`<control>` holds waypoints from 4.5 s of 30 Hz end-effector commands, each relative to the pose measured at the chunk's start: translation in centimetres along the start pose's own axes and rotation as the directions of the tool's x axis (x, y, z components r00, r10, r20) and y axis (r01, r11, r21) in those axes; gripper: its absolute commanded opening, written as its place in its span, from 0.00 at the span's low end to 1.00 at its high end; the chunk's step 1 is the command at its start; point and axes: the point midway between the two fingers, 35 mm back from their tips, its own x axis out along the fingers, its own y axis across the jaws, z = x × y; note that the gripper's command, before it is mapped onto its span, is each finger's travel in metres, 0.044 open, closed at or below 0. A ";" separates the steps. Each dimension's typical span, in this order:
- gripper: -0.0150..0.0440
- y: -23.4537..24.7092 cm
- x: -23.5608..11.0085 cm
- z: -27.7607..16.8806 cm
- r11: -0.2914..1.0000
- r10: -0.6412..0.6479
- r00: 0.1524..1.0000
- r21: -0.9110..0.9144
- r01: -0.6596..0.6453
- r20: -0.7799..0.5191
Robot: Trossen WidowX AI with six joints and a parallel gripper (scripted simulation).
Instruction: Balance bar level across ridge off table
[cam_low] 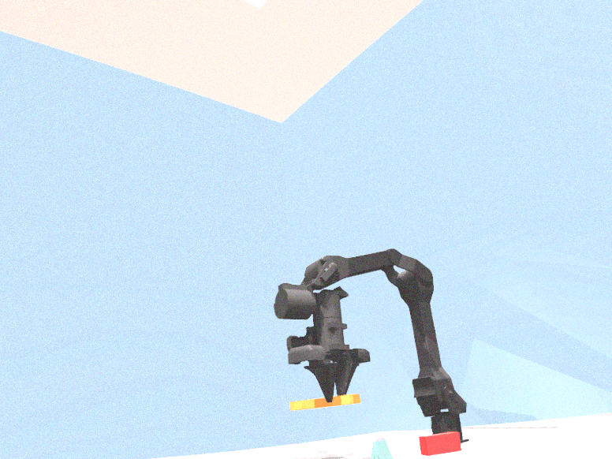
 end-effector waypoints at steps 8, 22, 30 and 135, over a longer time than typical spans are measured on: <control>0.25 2.3 -0.2 -2.8 1.000 0.004 1.000 -0.012 -0.004 -0.004; 0.25 4.9 -0.1 -7.0 0.999 0.006 1.000 -0.034 -0.006 -0.008; 0.25 6.1 0.0 -9.8 0.999 0.006 1.000 -0.046 -0.007 -0.010; 0.25 7.7 5.0 -16.9 0.997 0.008 1.000 -0.075 -0.009 -0.017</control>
